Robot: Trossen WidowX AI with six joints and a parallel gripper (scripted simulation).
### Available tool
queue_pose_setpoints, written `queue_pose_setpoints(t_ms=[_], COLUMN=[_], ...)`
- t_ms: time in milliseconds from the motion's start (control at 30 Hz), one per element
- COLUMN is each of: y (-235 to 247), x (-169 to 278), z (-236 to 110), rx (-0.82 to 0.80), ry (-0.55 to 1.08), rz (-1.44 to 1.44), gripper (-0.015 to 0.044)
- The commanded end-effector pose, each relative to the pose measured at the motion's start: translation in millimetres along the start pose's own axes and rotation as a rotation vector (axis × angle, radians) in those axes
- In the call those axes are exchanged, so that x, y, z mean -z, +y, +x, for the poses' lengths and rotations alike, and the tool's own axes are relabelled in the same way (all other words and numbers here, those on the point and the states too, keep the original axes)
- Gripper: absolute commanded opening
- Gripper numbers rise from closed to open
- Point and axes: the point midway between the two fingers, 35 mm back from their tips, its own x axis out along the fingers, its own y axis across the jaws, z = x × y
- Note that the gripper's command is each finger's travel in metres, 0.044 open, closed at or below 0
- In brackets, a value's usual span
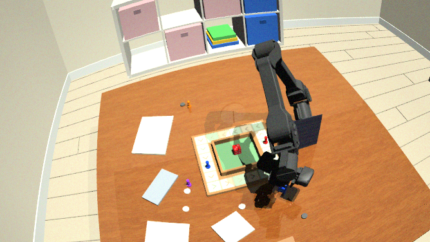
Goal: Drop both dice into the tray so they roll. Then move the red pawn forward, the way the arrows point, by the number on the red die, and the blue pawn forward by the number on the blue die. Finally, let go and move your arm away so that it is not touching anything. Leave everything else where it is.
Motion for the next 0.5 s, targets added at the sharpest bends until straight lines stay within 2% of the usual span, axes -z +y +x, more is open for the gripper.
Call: queue_pose_setpoints(t_ms=[0,467], y=[0,-1], x=[3,4], z=[11,32], rx=[0.009,0.010], ry=[0.014,0.015], rz=[-0.012,-0.012], gripper=[0.0275,0.0275])
